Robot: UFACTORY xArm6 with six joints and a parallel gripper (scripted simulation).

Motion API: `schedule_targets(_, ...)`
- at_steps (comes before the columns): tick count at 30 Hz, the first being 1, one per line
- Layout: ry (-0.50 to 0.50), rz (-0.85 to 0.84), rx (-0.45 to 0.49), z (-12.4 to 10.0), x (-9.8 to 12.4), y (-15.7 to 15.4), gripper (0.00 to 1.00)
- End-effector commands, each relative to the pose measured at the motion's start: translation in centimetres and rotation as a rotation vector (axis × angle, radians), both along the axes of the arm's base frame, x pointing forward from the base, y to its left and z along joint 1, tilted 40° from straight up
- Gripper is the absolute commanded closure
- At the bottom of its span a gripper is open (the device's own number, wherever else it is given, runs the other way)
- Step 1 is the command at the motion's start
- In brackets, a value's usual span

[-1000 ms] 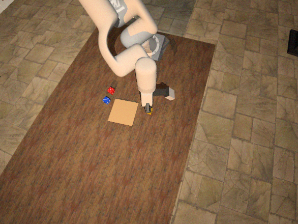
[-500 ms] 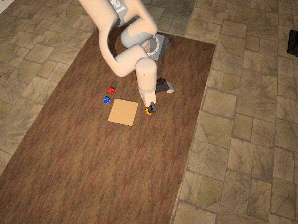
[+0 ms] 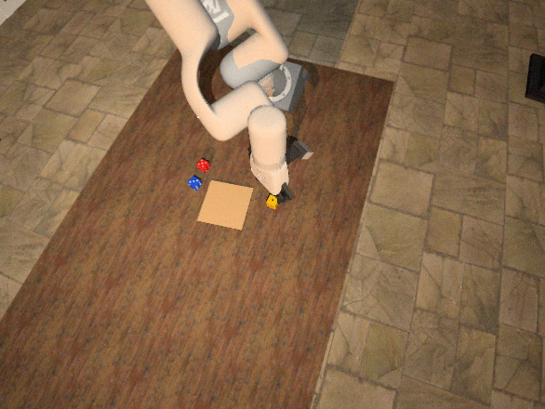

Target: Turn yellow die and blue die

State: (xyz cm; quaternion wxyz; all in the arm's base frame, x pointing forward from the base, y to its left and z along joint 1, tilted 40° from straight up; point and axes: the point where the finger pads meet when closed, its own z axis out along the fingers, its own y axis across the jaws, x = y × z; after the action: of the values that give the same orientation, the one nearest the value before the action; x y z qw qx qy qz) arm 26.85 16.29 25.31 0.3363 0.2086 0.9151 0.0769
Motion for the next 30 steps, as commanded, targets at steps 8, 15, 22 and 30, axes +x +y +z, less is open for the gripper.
schedule_targets(8,0.007,0.086,-0.057,0.01,0.04,0.05,0.53)
schedule_targets(15,0.007,0.086,-0.057,0.01,0.04,0.05,0.53)
schedule_targets(22,0.007,0.086,-0.057,0.01,0.04,0.05,0.53)
schedule_targets(30,0.007,0.086,-0.057,0.01,0.04,0.05,0.53)
